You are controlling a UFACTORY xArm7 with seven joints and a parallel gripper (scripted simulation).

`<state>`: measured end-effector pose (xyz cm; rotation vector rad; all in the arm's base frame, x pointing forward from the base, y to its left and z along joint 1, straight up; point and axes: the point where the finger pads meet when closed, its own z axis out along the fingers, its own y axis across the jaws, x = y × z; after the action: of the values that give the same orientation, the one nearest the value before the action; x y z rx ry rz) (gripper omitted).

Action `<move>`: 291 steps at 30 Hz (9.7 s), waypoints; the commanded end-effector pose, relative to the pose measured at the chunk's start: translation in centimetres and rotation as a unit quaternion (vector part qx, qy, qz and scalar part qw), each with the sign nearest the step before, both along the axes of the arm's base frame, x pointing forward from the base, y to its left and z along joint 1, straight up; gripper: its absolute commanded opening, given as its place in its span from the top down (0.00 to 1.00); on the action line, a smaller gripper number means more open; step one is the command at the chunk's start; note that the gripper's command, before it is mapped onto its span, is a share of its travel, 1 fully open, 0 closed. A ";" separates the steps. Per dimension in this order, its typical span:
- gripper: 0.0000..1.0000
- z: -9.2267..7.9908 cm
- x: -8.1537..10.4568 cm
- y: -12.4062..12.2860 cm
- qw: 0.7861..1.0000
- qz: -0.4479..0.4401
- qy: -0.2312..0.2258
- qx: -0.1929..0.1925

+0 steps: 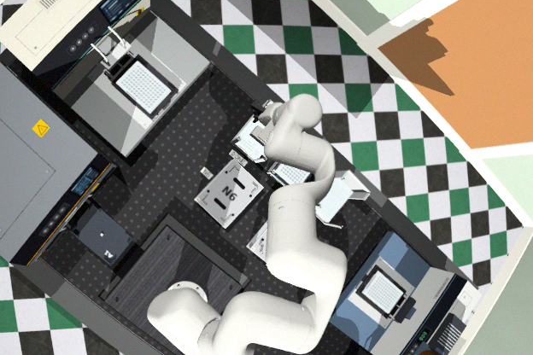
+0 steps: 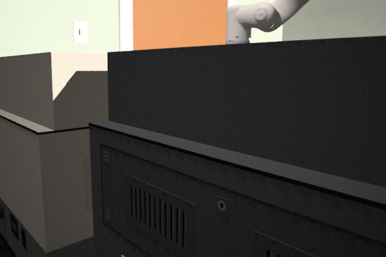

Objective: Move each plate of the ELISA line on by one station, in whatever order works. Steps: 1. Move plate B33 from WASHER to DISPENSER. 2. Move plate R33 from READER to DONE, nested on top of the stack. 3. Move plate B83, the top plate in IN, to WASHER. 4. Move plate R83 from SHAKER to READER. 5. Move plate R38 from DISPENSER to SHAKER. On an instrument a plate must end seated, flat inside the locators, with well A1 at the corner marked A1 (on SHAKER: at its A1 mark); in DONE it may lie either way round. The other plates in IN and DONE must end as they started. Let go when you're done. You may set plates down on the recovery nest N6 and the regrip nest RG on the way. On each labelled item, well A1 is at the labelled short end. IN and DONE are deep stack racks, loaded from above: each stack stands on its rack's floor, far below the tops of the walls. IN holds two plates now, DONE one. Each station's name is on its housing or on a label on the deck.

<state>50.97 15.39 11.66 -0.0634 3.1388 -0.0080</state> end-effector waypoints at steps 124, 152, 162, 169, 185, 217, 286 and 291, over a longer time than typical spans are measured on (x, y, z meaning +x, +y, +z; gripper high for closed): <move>1.00 -6.4 0.2 0.0 1.000 0.000 -0.003 0.001; 1.00 -8.0 0.2 0.0 1.000 0.000 -0.003 0.001; 1.00 -8.6 0.2 0.0 1.000 0.000 -0.003 0.001; 1.00 -9.0 0.2 0.0 1.000 0.000 -0.002 0.001; 1.00 -10.0 0.2 0.0 1.000 0.000 -0.002 0.001; 1.00 -10.3 0.2 0.0 1.000 0.000 -0.003 0.001; 0.00 -11.4 0.2 0.0 1.000 0.000 -0.003 0.001; 0.00 -11.0 0.2 0.0 1.000 0.000 -0.002 0.001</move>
<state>50.95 15.32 0.20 -0.0634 3.1400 -0.0084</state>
